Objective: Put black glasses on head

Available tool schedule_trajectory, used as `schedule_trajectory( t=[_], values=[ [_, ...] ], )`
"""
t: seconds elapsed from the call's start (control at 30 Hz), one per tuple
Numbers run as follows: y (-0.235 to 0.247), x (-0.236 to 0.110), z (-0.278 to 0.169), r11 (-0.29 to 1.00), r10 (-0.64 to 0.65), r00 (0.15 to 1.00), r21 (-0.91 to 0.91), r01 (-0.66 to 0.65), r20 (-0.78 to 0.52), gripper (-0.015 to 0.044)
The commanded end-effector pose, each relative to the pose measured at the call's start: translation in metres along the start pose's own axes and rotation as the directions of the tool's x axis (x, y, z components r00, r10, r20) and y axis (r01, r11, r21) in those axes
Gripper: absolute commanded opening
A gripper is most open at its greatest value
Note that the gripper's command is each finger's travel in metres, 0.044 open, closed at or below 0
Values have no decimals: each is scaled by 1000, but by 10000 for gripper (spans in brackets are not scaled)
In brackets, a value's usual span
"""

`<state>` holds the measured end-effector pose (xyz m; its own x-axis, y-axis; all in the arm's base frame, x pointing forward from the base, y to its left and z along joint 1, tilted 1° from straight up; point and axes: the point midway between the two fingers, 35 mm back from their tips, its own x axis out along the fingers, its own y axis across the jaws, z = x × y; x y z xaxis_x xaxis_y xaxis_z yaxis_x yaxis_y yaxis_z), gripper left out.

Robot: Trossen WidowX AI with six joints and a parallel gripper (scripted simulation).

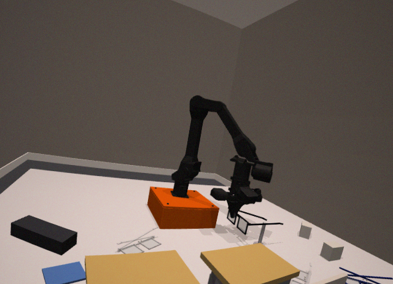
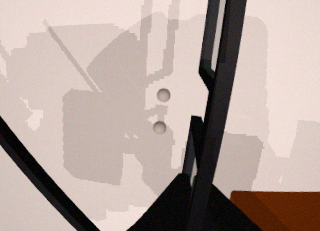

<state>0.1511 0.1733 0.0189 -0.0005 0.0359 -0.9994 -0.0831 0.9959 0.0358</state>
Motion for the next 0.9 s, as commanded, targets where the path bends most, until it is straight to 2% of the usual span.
schedule_trajectory(
  t=[0.0, 0.87],
  values=[
    [-2, 1, -4, 1000, -4, 1000, 2, 4, -6, 0],
    [-1, 1, 6, 1000, -4, 1000, 2, 4, -5, 0]
  ],
)
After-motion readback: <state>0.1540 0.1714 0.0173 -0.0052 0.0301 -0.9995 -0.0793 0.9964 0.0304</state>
